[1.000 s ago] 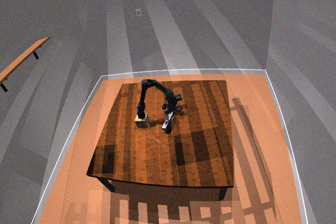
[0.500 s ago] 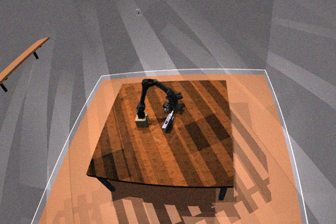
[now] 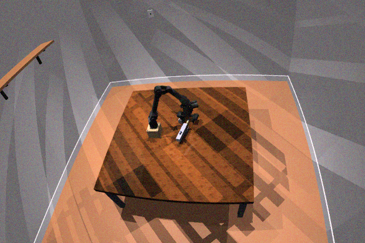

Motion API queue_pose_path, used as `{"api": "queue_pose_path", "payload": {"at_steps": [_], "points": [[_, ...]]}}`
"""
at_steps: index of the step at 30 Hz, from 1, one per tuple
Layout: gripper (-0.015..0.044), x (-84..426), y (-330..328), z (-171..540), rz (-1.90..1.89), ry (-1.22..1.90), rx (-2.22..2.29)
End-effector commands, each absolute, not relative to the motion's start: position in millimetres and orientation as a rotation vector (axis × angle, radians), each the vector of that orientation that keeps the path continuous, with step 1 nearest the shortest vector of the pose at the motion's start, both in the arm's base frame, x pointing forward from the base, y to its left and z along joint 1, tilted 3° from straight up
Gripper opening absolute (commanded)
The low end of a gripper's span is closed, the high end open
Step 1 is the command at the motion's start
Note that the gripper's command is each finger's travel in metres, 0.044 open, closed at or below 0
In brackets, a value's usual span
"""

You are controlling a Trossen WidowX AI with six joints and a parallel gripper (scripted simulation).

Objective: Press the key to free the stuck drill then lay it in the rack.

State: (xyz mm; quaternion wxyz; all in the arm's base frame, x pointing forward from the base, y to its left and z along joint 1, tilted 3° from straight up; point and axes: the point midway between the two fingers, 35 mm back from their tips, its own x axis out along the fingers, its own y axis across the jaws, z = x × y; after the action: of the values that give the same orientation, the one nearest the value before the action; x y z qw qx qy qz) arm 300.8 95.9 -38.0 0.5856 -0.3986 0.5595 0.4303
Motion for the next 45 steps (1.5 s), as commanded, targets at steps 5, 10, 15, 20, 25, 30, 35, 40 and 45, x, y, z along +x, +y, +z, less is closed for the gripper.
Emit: {"api": "queue_pose_path", "payload": {"at_steps": [5,10,15,20,25,30,35,40,45], "points": [[0.0440,299,91,-40,1.006,1.304,-0.931],[0.0440,299,89,-41,1.006,1.304,-0.932],[0.0440,298,86,-42,1.006,1.304,-0.932],[0.0440,297,83,-43,1.006,1.304,-0.932],[0.0414,298,83,-43,1.001,1.305,-0.929],[0.0282,298,83,-43,1.001,1.305,-0.929],[0.0151,298,83,-43,1.001,1.305,-0.929],[0.0040,298,83,-43,1.001,1.305,-0.929],[0.0006,298,83,-43,1.001,1.305,-0.929]]}}
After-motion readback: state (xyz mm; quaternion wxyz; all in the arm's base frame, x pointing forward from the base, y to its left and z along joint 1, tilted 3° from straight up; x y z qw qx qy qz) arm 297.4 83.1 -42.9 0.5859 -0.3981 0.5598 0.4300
